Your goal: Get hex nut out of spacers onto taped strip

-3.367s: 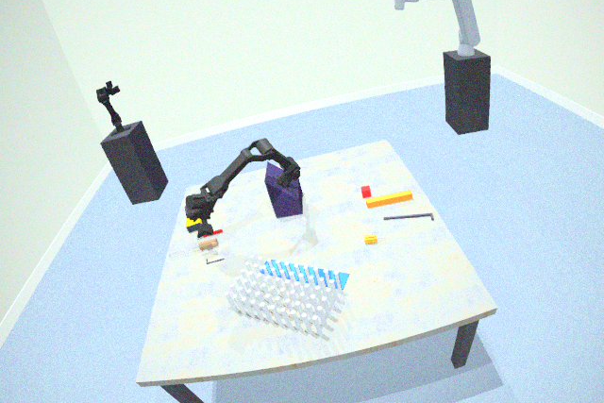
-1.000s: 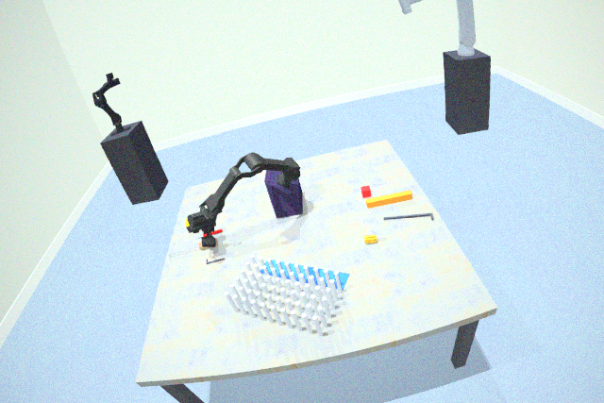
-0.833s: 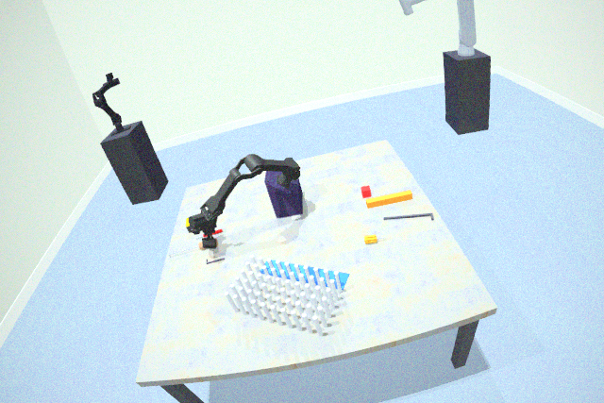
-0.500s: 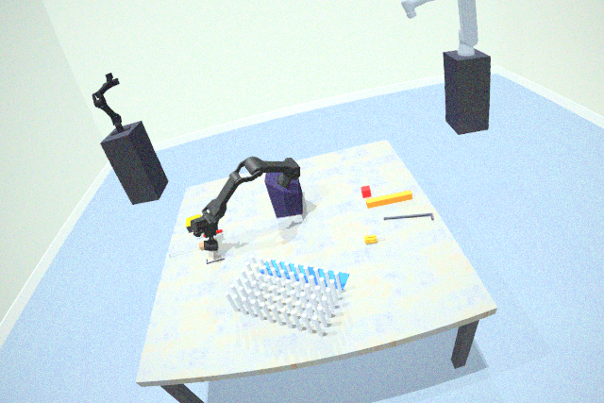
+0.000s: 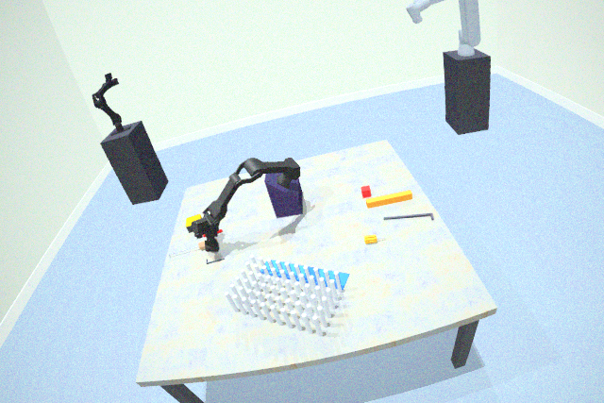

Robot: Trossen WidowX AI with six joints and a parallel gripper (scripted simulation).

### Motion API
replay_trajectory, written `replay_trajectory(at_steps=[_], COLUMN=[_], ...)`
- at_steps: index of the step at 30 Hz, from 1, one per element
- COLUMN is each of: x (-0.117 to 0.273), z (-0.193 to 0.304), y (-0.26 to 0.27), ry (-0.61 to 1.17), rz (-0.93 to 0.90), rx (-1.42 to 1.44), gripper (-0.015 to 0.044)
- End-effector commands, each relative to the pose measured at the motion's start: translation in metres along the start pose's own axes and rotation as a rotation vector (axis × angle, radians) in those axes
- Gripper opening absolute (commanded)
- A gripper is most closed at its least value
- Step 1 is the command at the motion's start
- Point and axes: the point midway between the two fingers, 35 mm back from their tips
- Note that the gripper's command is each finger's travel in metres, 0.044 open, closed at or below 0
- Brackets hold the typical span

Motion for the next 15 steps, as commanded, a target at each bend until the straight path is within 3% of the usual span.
replay_trajectory(at_steps=[1,5,15], x=[0.004,0.036,0.121], z=[-0.003,-0.026,-0.07], y=[-0.001,-0.01,-0.044], ry=[0.002,-0.001,-0.008], rz=[-0.003,-0.002,0.002], rx=[-0.003,-0.003,-0.009], gripper=[0.0095,0.0,0.0])
Point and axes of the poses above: the point midway between the two fingers, 35 mm back from their tips, its own x axis back along the fingers, its own y axis across the jaws, z = x × y, and after that the axes turned 5 degrees about x, right-handed
